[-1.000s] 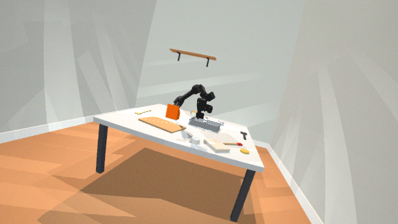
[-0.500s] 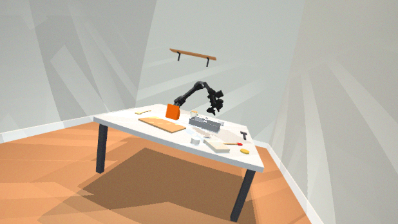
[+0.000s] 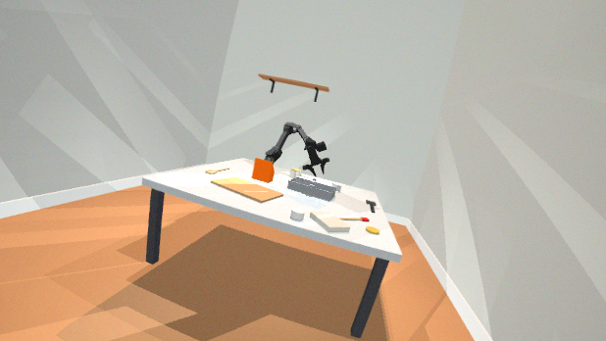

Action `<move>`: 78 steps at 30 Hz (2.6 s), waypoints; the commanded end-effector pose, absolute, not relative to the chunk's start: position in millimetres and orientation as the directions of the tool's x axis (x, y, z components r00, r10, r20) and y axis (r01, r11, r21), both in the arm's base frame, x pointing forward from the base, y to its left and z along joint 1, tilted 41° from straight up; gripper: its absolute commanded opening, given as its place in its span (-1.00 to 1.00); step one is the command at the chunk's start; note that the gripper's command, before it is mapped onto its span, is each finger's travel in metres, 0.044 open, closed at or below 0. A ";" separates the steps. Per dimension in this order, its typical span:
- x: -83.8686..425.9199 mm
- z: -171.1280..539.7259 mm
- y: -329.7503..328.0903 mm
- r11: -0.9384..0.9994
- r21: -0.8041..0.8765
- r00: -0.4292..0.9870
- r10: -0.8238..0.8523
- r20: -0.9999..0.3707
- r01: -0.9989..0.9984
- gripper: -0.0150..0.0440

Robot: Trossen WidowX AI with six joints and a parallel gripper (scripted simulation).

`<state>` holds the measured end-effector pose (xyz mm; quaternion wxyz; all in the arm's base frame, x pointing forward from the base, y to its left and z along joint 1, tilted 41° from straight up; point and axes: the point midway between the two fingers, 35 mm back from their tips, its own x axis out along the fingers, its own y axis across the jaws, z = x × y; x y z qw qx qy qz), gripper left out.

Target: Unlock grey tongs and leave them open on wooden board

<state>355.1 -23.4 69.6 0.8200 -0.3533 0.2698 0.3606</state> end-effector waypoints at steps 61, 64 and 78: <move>345.1 32.6 71.9 0.332 -0.449 0.556 0.560 -0.614 -0.830 0.39; 347.1 29.5 75.2 0.332 -0.449 0.557 0.560 -0.613 -0.829 0.39; 346.6 29.5 76.4 0.328 -0.450 0.554 0.565 -0.612 -0.831 -0.26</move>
